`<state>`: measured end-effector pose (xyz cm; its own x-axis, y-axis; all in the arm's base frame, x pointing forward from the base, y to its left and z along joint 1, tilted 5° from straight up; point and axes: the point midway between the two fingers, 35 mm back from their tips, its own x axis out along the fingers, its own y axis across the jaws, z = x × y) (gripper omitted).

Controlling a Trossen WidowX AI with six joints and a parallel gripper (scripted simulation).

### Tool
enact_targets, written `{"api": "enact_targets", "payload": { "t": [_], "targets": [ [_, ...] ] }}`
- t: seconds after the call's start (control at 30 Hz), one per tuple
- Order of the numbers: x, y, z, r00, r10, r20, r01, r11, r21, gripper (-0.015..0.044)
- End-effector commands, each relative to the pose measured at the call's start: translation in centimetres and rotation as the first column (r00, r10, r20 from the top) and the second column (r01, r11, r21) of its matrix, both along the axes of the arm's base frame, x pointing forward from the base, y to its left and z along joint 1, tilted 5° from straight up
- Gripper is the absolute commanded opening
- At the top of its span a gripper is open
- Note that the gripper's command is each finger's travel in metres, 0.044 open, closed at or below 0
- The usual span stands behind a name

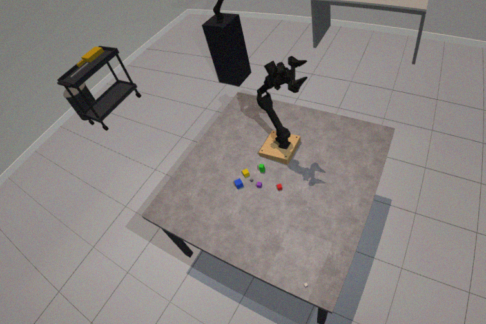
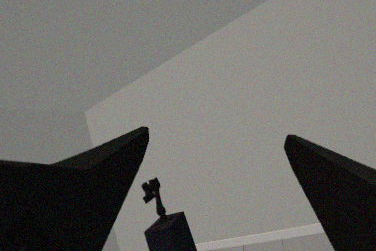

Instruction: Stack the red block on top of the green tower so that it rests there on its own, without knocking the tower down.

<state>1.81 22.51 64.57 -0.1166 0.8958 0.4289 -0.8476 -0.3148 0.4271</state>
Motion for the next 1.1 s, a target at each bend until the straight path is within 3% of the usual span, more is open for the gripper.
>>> {"api": "enact_targets", "payload": {
  "t": [0.0, 0.27, 0.6, 0.83, 1.07],
  "targets": [
    [4.1, 4.1, -3.9, 0.991, -0.136, 0.007, 0.135, 0.981, -0.137, 0.044],
    [13.5, 9.3, -14.1, 0.926, -0.367, 0.09, 0.367, 0.819, -0.441, 0.044],
    [21.2, 9.8, -24.8, 0.85, -0.466, 0.246, 0.497, 0.553, -0.669, 0.044],
    [27.0, 6.8, -35.6, 0.817, -0.472, 0.331, 0.478, 0.235, -0.846, 0.044],
    [29.8, 0.3, -47.0, 0.849, -0.395, 0.351, 0.325, -0.133, -0.936, 0.044]
  ]
}}
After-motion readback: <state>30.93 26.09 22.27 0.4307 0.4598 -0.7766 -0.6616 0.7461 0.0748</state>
